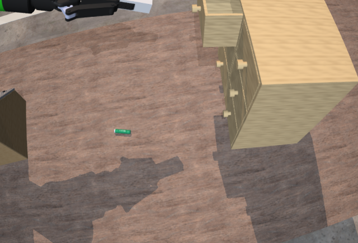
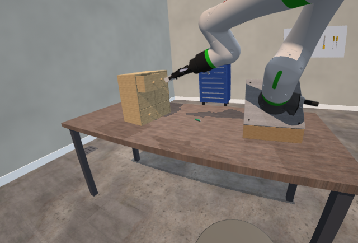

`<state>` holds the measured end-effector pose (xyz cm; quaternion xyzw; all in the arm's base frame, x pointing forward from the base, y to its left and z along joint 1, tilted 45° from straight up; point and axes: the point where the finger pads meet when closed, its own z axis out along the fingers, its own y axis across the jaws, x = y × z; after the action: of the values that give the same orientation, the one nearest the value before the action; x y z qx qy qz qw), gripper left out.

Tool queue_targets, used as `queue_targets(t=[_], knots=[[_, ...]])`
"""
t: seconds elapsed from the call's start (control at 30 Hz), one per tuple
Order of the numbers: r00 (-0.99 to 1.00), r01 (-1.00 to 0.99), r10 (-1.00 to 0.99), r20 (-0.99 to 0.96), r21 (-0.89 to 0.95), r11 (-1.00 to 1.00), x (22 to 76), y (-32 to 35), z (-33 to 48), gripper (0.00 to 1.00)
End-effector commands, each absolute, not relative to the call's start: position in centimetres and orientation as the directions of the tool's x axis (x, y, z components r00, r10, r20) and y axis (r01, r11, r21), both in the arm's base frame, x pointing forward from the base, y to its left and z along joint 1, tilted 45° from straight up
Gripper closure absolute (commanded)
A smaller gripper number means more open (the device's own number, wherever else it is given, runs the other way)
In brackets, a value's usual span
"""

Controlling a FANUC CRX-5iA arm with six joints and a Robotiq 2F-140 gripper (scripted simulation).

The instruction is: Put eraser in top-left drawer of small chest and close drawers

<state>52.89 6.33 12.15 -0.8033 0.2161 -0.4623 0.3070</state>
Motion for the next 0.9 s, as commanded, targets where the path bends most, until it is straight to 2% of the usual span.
queue_targets(t=[0.0, 0.37, 0.87], knots=[[0.477, -0.061, -0.631, 0.611, -0.694, -0.718, 53.9, 6.6, 11.8, 1.0], [0.477, -0.061, -0.631, 0.611, -0.694, -0.718, 56.8, 7.4, 10.7, 1.0], [0.477, -0.061, -0.631, 0.611, -0.694, -0.718, 57.1, 7.5, 10.5, 1.0]])
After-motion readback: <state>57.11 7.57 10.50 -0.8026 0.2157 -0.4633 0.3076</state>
